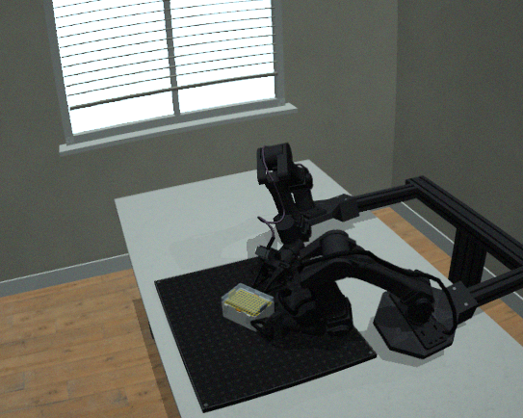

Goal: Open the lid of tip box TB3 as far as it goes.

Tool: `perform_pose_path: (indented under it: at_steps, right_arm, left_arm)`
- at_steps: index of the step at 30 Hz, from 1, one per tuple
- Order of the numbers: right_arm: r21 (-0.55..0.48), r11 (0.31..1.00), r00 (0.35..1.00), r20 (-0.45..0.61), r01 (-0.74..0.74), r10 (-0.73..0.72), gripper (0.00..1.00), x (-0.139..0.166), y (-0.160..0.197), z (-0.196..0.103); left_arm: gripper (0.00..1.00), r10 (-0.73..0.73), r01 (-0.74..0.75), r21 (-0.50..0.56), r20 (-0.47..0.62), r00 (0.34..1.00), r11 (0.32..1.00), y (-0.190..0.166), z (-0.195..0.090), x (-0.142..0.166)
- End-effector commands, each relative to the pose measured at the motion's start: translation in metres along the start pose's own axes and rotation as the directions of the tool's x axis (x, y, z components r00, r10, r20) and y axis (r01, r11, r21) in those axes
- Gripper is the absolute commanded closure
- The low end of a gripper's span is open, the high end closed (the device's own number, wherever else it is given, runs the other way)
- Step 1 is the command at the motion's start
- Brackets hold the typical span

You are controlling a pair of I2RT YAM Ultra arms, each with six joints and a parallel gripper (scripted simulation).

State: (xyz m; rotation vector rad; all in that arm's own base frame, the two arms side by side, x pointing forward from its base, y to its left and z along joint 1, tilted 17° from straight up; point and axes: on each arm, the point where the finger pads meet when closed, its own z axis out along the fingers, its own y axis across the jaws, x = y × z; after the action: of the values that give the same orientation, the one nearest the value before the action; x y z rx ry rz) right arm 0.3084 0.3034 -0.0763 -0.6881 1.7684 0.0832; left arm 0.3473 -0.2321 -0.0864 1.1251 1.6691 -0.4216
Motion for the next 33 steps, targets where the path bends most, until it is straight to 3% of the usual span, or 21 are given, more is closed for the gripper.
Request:
perform_pose_path:
  at_steps: [1, 16, 33]
  right_arm:
    - [-0.009, 1.0, 1.0, 0.027, 0.0, 0.0, 0.57, -0.004, 0.003, 0.0097]
    - [-0.012, 1.0, 0.999, 0.035, 0.0, 0.001, 0.57, -0.0049, 0.004, 0.0152]
    - [-0.004, 1.0, 1.0, 0.03, -0.002, 0.002, 0.79, -0.0052, 0.001, 0.0121]
  left_arm:
    - [0.16, -0.005, 0.005, 0.012, -0.008, 1.0, 1.0, -0.0013, 0.0028, 0.0028]
    - [0.16, -0.005, 0.005, 0.012, -0.008, 1.0, 1.0, -0.0013, 0.0028, 0.0028]
    - [0.16, -0.005, 0.005, 0.012, -0.008, 1.0, 1.0, -0.0013, 0.0028, 0.0028]
